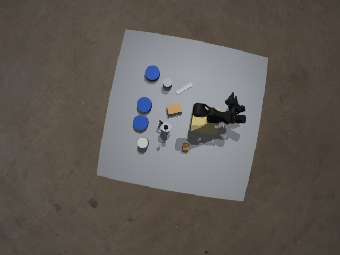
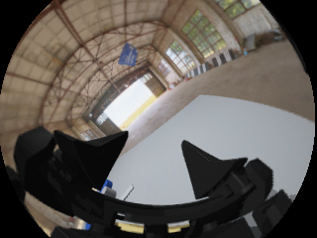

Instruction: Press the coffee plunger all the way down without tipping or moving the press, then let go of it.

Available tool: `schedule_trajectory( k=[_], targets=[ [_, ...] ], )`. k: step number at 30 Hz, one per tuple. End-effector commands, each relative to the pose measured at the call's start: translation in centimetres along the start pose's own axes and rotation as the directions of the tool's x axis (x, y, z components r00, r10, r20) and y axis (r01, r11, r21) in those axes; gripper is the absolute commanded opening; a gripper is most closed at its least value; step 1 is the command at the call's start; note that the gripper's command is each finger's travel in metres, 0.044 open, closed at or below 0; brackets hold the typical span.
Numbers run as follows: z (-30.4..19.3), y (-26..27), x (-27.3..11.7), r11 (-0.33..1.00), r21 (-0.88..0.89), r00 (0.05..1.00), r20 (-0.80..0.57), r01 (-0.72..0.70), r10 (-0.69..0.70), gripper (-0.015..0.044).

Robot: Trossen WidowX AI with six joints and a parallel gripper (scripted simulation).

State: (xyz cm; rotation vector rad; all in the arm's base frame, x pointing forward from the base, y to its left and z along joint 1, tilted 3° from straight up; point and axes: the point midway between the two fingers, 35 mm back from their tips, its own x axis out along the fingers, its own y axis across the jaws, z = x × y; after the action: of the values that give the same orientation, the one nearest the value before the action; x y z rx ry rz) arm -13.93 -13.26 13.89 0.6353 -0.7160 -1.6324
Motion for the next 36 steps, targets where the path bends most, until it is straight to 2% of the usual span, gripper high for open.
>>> schedule_trajectory(
  k=[1, 4, 8, 13, 16, 22, 28, 32, 36],
  targets=[
    [0.2, -0.1, -0.1, 1.000, -0.001, 1.000, 0.006, 0.009, -0.009, 0.0426],
    [1.5, -1.1, -0.9, 0.996, 0.000, 0.994, 0.063, 0.088, -0.088, 0.0440],
    [4.6, -3.3, -3.6, 0.961, 0.018, 0.943, 0.191, 0.275, -0.273, 0.0440],
    [8.1, -5.6, -8.9, 0.856, 0.104, 0.788, 0.347, 0.507, -0.509, 0.0440],
    [9.3, -6.4, -11.7, 0.789, 0.175, 0.688, 0.404, 0.589, -0.603, 0.0440],
    [11.0, -6.8, -20.1, 0.564, 0.347, 0.366, 0.492, 0.749, -0.790, 0.0440],
    [10.4, -5.2, -28.4, 0.298, 0.535, 0.009, 0.477, 0.790, -0.879, 0.0440],
    [9.0, -3.0, -33.3, 0.136, 0.655, -0.211, 0.422, 0.743, -0.882, 0.0440],
    [6.5, 0.3, -38.1, -0.039, 0.770, -0.436, 0.317, 0.636, -0.842, 0.0440]
  ],
)
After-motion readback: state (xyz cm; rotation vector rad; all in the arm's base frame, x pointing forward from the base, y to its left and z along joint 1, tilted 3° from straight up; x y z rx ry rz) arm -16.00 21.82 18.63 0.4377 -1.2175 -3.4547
